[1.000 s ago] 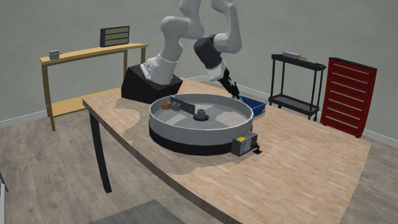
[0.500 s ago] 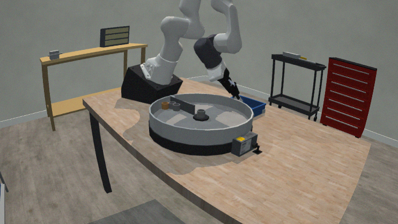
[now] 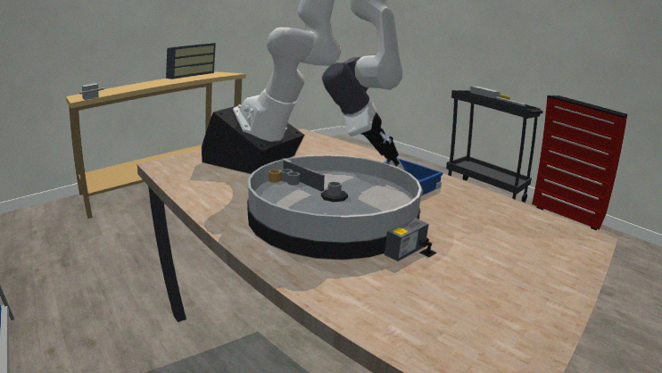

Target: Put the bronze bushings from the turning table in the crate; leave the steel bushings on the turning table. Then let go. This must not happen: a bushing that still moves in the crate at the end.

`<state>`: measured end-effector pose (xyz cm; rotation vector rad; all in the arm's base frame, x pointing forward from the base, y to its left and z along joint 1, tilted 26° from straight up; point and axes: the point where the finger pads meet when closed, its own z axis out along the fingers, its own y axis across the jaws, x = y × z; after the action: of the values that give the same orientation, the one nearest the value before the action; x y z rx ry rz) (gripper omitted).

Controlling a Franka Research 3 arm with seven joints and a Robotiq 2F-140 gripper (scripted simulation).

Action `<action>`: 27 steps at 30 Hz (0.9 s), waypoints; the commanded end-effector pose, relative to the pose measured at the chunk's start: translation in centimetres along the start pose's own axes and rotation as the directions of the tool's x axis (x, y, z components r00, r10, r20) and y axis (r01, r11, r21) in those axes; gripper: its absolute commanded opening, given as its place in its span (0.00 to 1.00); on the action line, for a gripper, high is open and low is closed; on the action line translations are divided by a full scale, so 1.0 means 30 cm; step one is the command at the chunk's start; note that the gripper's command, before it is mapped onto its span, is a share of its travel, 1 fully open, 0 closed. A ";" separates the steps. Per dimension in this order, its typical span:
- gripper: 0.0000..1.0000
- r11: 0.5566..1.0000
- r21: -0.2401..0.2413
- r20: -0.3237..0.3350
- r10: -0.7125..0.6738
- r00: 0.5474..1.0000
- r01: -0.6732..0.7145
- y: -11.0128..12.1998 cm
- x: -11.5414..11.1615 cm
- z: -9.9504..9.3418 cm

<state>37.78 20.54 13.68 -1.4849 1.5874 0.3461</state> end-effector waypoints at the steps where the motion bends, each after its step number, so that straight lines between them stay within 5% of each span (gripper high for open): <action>1: 0.00 1.000 0.002 -0.002 -0.002 1.000 0.002 -0.002 0.002 0.001; 4: 0.00 1.000 0.002 -0.002 -0.002 1.000 0.002 -0.002 0.002 0.001; 5: 0.07 1.000 0.002 -0.002 -0.002 1.000 0.002 -0.002 0.002 0.001; 27: 0.07 1.000 0.002 -0.002 -0.002 1.000 0.002 -0.002 0.002 0.001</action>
<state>37.79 20.54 13.69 -1.4850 1.5872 0.3459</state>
